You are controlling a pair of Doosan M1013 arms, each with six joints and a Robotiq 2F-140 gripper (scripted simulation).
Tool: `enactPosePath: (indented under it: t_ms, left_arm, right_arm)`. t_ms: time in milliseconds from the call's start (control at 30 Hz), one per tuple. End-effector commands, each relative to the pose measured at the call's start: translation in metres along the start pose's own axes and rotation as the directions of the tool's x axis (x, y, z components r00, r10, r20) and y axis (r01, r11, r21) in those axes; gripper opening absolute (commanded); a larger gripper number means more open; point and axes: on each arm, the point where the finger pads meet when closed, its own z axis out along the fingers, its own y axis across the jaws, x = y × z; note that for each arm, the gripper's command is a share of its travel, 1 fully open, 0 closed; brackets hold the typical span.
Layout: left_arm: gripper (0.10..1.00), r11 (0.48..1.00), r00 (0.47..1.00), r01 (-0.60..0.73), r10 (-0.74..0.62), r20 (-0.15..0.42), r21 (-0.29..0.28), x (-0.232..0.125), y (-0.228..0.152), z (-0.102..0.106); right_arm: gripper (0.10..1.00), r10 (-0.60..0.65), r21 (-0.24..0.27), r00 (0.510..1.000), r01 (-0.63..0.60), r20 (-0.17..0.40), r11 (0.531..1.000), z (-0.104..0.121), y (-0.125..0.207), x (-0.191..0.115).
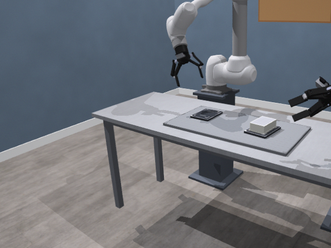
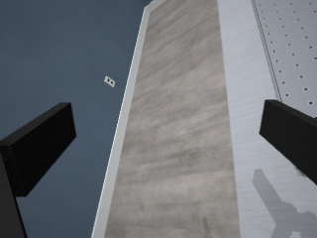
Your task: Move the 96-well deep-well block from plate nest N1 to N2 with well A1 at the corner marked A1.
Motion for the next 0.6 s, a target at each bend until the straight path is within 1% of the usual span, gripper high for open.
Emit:
enactPosePath:
  t_ms: [0, 133, 267, 567]
  left_arm:
    - [1.0, 1.0, 1.0, -0.001, 0.001, 0.0, 0.001, 0.001, -0.001, 0.0]
    - [1.0, 1.0, 1.0, -0.001, 0.001, 0.0, 0.001, 0.001, -0.001, 0.0]
    - [1.0, 1.0, 1.0, -0.001, 0.001, 0.0, 0.001, 0.001, -0.001, 0.0]
    - [1.0, 1.0, 1.0, -0.001, 0.001, 0.0, 0.001, 0.001, -0.001, 0.0]
  right_arm:
    - [1.0, 0.0, 0.0, 1.0, 0.0, 0.0, 1.0, -0.024, -0.01, 0.014]
    - [1.0, 0.0, 0.0, 1.0, 0.0, 0.0, 1.0, -0.047, -0.02, 0.027]
    - [1.0, 0.0, 0.0, 1.0, 0.0, 0.0, 1.0, -0.062, -0.026, 0.036]
    - [1.0, 0.0, 0.0, 1.0, 0.0, 0.0, 1.0, -0.067, -0.029, 0.039]
